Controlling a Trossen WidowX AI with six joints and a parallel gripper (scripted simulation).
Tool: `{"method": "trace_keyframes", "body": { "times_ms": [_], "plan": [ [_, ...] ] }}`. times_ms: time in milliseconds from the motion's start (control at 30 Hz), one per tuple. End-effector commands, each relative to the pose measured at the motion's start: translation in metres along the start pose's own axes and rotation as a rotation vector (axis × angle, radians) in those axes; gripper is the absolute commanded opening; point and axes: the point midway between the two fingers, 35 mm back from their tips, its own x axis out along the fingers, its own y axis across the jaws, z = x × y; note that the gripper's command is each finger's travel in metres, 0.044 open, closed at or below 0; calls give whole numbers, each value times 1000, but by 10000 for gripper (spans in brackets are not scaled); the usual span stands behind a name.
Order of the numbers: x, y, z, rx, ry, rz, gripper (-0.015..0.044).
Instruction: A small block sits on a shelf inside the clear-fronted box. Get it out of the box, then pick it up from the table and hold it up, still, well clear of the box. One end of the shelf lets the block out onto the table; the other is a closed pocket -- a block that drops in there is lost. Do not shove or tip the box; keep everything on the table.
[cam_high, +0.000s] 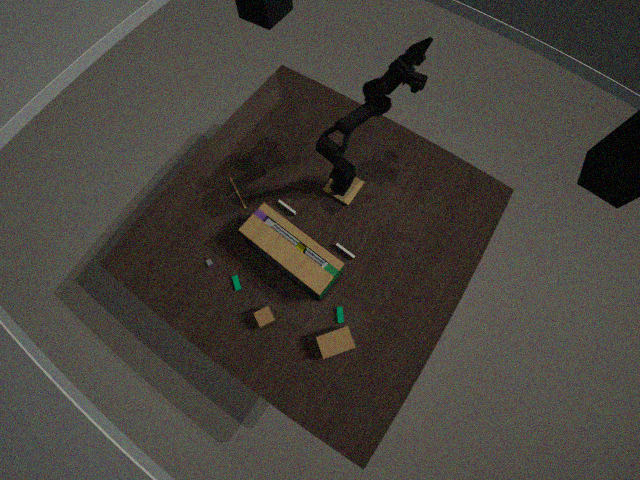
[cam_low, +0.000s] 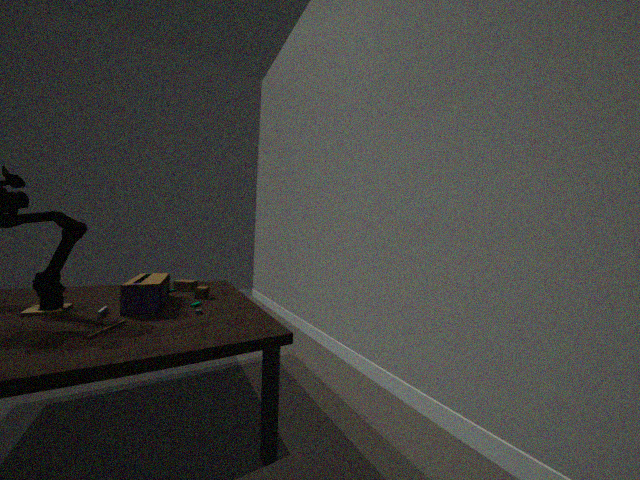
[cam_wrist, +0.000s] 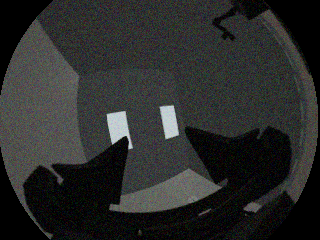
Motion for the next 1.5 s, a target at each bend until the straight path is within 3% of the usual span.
{"method": "trace_keyframes", "body": {
  "times_ms": [0, 333, 800, 1167, 1467],
  "plan": [
    [0, 0, 1, -4, -1, 0, 400],
    [22, 9, 59, -270, -85, -22, 400],
    [23, 53, 242, -858, -446, -294, 400],
    [-44, 151, 357, -1120, -867, -535, 400],
    [-127, 261, 393, -1170, -1243, -626, 400]
  ]
}}
